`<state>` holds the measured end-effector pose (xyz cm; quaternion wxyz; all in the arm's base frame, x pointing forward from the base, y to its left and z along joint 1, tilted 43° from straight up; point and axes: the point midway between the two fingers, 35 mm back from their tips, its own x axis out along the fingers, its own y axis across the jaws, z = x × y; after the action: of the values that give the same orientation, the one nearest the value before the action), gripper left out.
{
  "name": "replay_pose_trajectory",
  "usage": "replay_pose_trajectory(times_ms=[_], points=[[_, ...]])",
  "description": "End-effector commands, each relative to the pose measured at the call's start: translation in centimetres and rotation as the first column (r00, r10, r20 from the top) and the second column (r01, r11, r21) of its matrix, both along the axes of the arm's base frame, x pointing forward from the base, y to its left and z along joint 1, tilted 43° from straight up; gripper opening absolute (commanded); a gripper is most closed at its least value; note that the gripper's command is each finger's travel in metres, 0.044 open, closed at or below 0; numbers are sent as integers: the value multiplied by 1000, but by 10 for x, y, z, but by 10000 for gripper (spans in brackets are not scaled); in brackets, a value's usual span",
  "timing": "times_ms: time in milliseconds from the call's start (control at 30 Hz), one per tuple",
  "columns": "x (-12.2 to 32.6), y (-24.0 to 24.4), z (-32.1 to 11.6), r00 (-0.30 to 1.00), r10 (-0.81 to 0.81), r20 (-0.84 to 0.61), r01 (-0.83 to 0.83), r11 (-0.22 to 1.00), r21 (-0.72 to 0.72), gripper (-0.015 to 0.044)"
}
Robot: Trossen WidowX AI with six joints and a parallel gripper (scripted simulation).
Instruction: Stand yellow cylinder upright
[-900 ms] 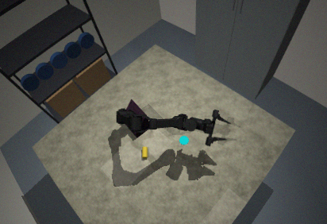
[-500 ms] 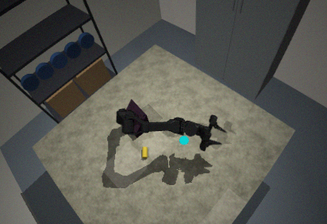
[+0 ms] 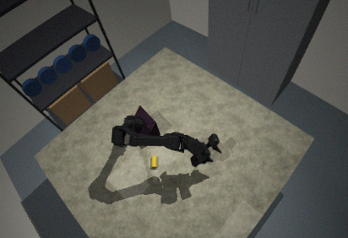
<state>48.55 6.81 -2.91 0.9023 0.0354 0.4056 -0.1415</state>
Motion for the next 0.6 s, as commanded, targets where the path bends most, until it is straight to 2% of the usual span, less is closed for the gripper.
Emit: replay_pose_trajectory(times_ms=[0,267,567], points=[[-28,-25,13,990,-120,-81,119,993,-17,309],[-88,-68,40,920,-332,-205,320,943,-92,309],[-165,-110,79,787,-546,-287,499,837,-226,309]])
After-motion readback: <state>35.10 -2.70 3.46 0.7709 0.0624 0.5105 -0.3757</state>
